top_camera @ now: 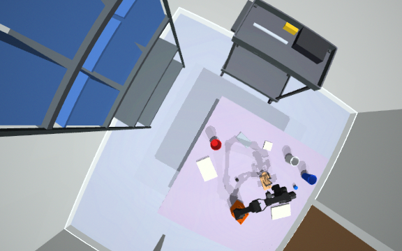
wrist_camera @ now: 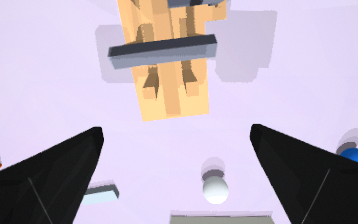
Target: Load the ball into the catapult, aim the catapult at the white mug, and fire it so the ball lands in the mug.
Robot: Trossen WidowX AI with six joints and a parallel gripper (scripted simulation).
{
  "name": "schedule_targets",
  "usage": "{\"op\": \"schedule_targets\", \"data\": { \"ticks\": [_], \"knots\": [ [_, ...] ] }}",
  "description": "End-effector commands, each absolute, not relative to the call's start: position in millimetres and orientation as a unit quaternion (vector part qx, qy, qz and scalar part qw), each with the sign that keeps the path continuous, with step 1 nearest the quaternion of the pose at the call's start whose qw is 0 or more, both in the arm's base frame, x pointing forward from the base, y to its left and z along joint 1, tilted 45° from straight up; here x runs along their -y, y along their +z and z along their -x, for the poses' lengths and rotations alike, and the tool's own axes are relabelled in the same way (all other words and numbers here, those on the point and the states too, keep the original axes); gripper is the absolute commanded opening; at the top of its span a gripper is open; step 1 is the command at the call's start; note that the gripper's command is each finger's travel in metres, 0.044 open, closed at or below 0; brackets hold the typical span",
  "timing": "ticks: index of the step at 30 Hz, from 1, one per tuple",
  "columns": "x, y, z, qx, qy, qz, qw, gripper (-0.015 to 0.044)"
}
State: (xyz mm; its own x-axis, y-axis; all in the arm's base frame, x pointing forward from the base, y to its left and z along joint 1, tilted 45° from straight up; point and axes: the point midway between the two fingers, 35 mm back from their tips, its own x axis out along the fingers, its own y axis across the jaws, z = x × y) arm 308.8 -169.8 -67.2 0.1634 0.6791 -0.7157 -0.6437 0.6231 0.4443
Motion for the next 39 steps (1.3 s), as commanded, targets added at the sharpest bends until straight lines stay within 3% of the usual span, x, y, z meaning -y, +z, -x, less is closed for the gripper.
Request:
{"op": "schedule_targets", "data": {
  "ticks": [1,20,39],
  "knots": [
    [170.6,-66.3,-309.1,-0.503,0.404,-0.062,0.761,0.044],
    [171.9,-64.7,-307.9,-0.607,0.219,-0.306,0.7,0.044],
    [173.0,-63.0,-306.7,-0.645,0.011,-0.517,0.563,0.044]
  ]
}}
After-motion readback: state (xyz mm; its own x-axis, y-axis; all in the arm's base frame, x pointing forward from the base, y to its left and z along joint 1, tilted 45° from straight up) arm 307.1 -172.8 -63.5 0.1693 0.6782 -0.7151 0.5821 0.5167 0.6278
